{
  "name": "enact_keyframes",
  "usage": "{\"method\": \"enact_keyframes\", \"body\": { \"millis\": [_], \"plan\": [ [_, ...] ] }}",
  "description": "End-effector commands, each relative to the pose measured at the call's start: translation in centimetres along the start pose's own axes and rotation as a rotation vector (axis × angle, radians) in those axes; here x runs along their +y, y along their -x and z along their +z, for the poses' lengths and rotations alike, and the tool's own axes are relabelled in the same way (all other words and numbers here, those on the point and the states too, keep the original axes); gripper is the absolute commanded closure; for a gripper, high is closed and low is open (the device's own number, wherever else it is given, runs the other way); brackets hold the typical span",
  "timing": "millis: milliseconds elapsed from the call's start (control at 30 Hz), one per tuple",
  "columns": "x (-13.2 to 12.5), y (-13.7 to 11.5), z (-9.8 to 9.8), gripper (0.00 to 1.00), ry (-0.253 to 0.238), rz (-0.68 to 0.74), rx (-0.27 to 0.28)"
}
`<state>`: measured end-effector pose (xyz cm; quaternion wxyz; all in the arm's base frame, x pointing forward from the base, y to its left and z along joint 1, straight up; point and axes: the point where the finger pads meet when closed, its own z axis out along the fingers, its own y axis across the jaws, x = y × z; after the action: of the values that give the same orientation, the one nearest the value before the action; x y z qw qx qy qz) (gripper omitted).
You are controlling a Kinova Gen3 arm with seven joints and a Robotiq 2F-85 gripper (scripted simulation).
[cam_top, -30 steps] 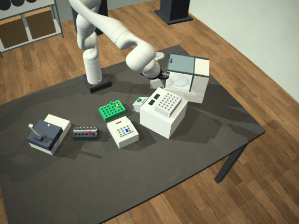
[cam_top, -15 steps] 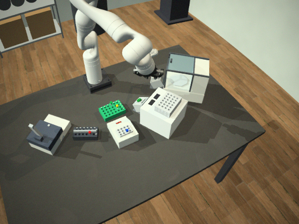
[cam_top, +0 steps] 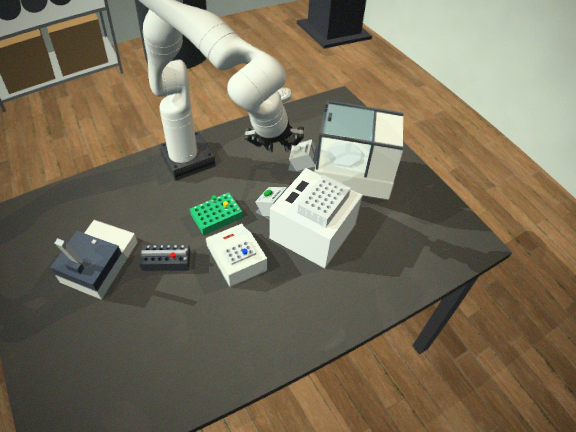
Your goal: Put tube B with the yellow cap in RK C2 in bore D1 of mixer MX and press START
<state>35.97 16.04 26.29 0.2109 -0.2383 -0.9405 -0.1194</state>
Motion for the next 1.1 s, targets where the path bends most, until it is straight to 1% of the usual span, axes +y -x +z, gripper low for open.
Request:
{"method": "enact_keyframes", "body": {
  "millis": [0,300,367,867,933,1067],
  "plan": [
    [-0.8,0.1,-0.3,0.58,-0.006,-0.025,-0.032],
    [-2.9,0.0,-0.7,0.58,-0.039,-0.092,-0.083],
    [-2.9,0.0,-0.7,0.58,-0.039,-0.092,-0.083],
    [-6.3,-0.3,-1.2,0.58,-0.093,-0.202,-0.169],
    [-6.3,-0.3,-1.2,0.58,-0.093,-0.202,-0.169],
    [-7.2,-0.3,-1.4,0.58,-0.107,-0.231,-0.192]
  ]
}}
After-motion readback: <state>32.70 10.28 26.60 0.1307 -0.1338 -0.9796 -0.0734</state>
